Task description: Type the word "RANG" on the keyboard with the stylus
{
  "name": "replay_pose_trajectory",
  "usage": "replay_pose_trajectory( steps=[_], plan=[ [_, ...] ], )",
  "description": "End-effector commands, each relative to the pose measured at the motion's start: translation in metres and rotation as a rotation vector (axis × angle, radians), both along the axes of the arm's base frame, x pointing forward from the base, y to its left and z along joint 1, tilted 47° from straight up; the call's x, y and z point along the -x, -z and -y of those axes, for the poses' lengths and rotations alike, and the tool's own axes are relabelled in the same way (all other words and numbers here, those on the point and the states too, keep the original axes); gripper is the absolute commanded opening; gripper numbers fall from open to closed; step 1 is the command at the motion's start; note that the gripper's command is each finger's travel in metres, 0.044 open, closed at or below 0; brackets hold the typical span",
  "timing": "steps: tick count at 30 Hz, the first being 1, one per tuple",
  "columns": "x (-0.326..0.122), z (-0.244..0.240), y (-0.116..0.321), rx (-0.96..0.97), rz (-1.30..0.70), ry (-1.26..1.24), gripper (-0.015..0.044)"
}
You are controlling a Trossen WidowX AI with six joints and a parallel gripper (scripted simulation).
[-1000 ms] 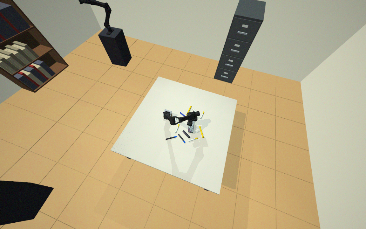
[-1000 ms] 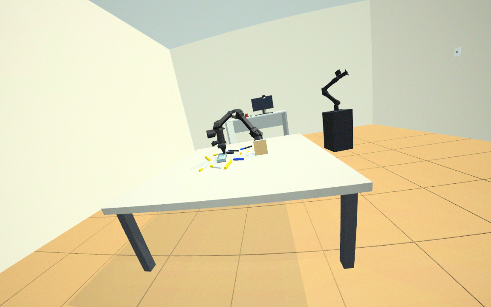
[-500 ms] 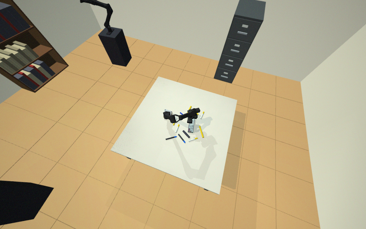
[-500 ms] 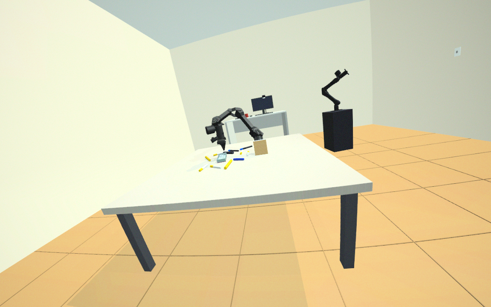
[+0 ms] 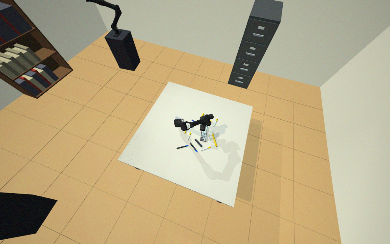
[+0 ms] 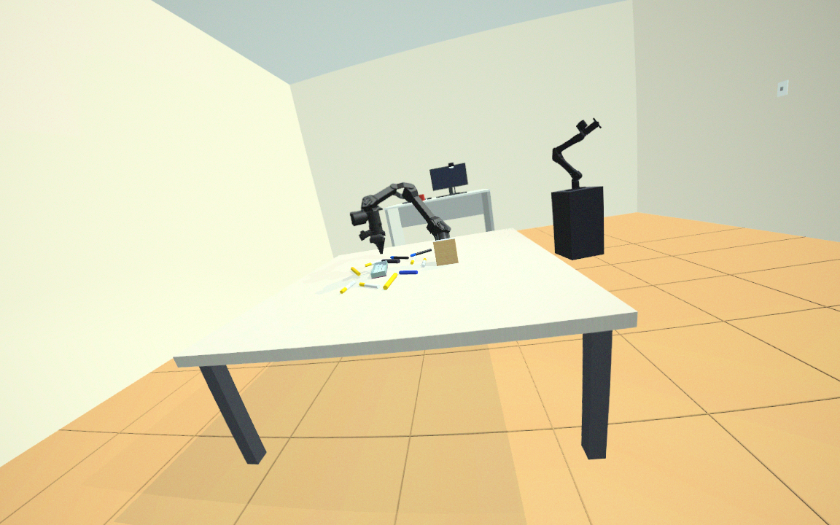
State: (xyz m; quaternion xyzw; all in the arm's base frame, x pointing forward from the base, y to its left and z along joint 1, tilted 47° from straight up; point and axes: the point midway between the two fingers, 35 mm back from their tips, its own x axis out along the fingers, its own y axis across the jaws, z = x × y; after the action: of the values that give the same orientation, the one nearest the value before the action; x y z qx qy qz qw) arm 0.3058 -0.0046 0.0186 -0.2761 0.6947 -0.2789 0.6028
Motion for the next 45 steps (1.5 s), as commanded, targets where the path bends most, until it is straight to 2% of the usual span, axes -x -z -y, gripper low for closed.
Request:
replay_pose_trajectory(
  steps=[1,10,13,16,21,26,45],
  plan=[
    [0.000,0.000,0.000,0.000,0.000,0.000,0.0000],
    [0.000,0.000,0.000,0.000,0.000,0.000,0.0000],
    [0.001,-0.002,0.002,0.005,0.008,0.002,0.0079],
    [0.020,-0.022,0.024,0.073,0.126,0.020,0.0150],
    [0.069,-0.049,0.063,0.175,0.432,0.029,0.0150],
    [0.112,-0.051,0.082,0.187,0.730,0.011,0.0150],
    [0.117,-0.049,0.087,0.186,0.742,0.010,0.0150]
  ],
)
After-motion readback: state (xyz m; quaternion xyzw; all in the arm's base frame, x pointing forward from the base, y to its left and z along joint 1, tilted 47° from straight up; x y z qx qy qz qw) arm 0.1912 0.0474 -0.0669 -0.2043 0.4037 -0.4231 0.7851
